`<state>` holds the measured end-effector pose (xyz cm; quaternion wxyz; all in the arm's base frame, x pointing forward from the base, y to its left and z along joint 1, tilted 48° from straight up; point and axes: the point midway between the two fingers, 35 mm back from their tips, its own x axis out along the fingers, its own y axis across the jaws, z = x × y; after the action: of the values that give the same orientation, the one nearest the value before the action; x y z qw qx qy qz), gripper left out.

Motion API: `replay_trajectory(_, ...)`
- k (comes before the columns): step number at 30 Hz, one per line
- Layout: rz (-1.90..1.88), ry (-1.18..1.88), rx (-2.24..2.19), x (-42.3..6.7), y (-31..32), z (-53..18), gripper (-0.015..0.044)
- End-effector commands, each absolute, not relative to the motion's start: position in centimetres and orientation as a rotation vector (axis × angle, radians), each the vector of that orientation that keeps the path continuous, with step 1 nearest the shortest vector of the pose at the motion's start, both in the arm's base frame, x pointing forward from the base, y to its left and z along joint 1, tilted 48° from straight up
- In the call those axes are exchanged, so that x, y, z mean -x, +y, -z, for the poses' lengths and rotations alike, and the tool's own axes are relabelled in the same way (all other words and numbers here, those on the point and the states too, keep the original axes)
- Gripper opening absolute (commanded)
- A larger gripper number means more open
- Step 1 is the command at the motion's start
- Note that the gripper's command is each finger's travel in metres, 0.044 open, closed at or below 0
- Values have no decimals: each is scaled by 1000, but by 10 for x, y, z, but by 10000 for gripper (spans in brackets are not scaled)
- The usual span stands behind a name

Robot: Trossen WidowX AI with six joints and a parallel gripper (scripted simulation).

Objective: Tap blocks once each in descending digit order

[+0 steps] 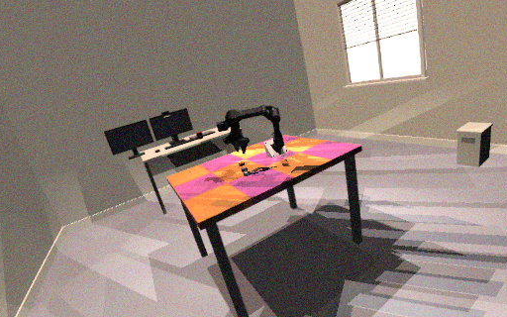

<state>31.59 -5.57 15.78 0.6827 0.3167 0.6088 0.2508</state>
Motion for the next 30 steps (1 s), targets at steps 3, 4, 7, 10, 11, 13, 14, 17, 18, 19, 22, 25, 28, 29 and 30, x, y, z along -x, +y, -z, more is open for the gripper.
replay_trajectory(3, -564, 1390, -727, -306, -70, -136, 400)
replay_trajectory(4, -564, 1390, -727, -306, -70, -136, 400)
replay_trajectory(7, -562, 1390, -726, -308, -64, -130, 348)
replay_trajectory(10, -561, 1389, -725, -314, -36, -104, 269)
replay_trajectory(11, -563, 1388, -726, -315, -26, -95, 243)
replay_trajectory(13, -566, 1387, -727, -315, -12, -84, 190)
replay_trajectory(14, -566, 1387, -728, -315, -11, -83, 164)
replay_trajectory(17, -566, 1387, -728, -315, -11, -83, 85)
replay_trajectory(18, -566, 1387, -728, -315, -11, -83, 59)
replay_trajectory(19, -566, 1387, -728, -315, -11, -83, 32)
replay_trajectory(22, -566, 1387, -728, -315, -11, -83, 20)
replay_trajectory(25, -566, 1387, -728, -315, -11, -83, 20)
replay_trajectory(28, -566, 1387, -728, -315, -10, -82, 20)
replay_trajectory(29, -566, 1387, -728, -315, -9, -81, 20)
replay_trajectory(30, -566, 1387, -728, -316, -8, -80, 20)
